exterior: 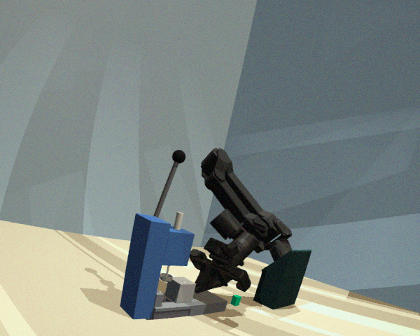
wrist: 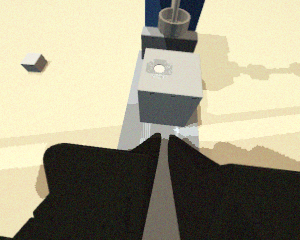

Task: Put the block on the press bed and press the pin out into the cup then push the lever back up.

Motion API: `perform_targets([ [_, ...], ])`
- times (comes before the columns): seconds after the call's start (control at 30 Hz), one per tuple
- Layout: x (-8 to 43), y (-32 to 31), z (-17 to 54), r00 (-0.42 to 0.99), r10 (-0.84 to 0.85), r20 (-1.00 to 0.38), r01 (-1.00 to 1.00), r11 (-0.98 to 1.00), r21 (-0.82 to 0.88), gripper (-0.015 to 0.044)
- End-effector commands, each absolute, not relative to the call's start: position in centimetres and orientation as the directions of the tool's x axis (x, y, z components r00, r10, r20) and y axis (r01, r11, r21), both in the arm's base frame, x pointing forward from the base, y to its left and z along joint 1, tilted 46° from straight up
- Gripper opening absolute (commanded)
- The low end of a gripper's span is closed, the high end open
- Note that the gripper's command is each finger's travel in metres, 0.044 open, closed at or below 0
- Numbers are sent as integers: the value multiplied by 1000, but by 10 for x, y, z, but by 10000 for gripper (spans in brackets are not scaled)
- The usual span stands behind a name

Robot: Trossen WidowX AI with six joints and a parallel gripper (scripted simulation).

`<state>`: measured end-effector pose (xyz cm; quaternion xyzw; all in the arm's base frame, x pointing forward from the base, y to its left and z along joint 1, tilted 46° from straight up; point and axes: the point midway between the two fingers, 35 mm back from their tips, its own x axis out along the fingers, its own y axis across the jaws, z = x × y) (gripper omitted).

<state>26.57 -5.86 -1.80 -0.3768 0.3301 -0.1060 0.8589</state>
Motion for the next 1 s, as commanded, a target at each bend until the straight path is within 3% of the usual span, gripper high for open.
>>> perform_targets([
  [0.0, 261, -59, -19, 761, -426, -489, -76, 691, -719, 83],
  [0.27, 261, -59, -19, 761, -426, -489, -76, 691, -719, 293],
  [0.7, 261, -59, -19, 761, -426, -489, -76, 691, -719, 300],
  [0.97, 295, -58, -20, 805, -385, -453, -75, 690, -720, 300],
])
